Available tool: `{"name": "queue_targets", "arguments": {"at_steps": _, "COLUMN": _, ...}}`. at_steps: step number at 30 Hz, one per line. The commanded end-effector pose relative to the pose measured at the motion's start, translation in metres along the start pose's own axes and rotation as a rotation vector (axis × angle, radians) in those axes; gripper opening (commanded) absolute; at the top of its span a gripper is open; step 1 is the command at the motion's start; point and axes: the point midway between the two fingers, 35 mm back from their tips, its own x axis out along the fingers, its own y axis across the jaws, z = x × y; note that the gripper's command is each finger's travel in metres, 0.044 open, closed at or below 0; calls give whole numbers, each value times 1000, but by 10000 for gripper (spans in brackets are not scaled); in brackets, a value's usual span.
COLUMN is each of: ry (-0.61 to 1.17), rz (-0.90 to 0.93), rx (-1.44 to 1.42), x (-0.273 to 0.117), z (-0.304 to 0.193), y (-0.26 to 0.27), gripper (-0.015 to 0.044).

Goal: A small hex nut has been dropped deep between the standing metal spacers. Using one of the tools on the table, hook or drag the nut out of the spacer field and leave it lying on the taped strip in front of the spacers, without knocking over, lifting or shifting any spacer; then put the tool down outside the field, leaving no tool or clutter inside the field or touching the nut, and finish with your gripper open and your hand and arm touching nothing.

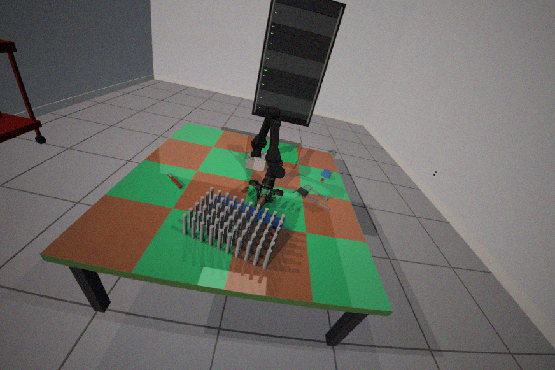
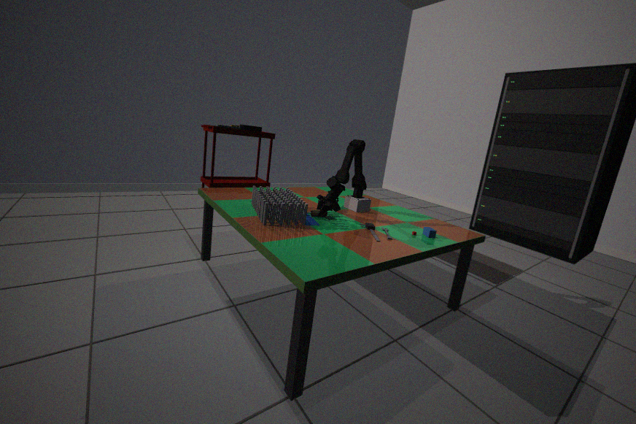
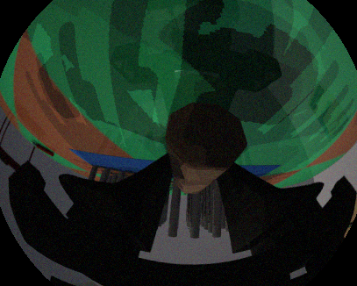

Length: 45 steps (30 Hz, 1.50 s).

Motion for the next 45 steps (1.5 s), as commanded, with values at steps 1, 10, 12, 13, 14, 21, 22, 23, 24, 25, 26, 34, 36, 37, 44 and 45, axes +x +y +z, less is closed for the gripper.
{"name": "queue_targets", "arguments": {"at_steps": 1, "ry": 4, "rz": 2, "rx": 4, "x": -2, "z": 3, "y": 1, "gripper": 0}}
{"name": "queue_targets", "arguments": {"at_steps": 10, "ry": 3, "rz": 2, "rx": 4, "x": -6, "z": 8, "y": 0, "gripper": 0}}
{"name": "queue_targets", "arguments": {"at_steps": 12, "ry": 3, "rz": 2, "rx": 4, "x": -7, "z": 9, "y": 0, "gripper": 0}}
{"name": "queue_targets", "arguments": {"at_steps": 13, "ry": 3, "rz": 2, "rx": 4, "x": -7, "z": 10, "y": 0, "gripper": 0}}
{"name": "queue_targets", "arguments": {"at_steps": 14, "ry": 3, "rz": 2, "rx": 4, "x": -7, "z": 11, "y": 0, "gripper": 0}}
{"name": "queue_targets", "arguments": {"at_steps": 21, "ry": 3, "rz": 2, "rx": 4, "x": -10, "z": 15, "y": 0, "gripper": 0}}
{"name": "queue_targets", "arguments": {"at_steps": 22, "ry": 3, "rz": 2, "rx": 4, "x": -11, "z": 16, "y": 0, "gripper": 0}}
{"name": "queue_targets", "arguments": {"at_steps": 23, "ry": 3, "rz": 2, "rx": 4, "x": -11, "z": 16, "y": 0, "gripper": 0}}
{"name": "queue_targets", "arguments": {"at_steps": 24, "ry": 2, "rz": 2, "rx": 4, "x": -12, "z": 17, "y": 0, "gripper": 0}}
{"name": "queue_targets", "arguments": {"at_steps": 25, "ry": 2, "rz": 2, "rx": 4, "x": -12, "z": 18, "y": 0, "gripper": 0}}
{"name": "queue_targets", "arguments": {"at_steps": 26, "ry": 2, "rz": 2, "rx": 4, "x": -12, "z": 18, "y": 0, "gripper": 0}}
{"name": "queue_targets", "arguments": {"at_steps": 34, "ry": 2, "rz": 2, "rx": 4, "x": -16, "z": 24, "y": 0, "gripper": 0}}
{"name": "queue_targets", "arguments": {"at_steps": 36, "ry": 2, "rz": 2, "rx": 4, "x": -17, "z": 25, "y": 0, "gripper": 0}}
{"name": "queue_targets", "arguments": {"at_steps": 37, "ry": 2, "rz": 2, "rx": 4, "x": -17, "z": 26, "y": 0, "gripper": 0}}
{"name": "queue_targets", "arguments": {"at_steps": 44, "ry": 1, "rz": 2, "rx": 4, "x": -20, "z": 30, "y": 0, "gripper": 0}}
{"name": "queue_targets", "arguments": {"at_steps": 45, "ry": 1, "rz": 2, "rx": 4, "x": -20, "z": 31, "y": 0, "gripper": 0}}
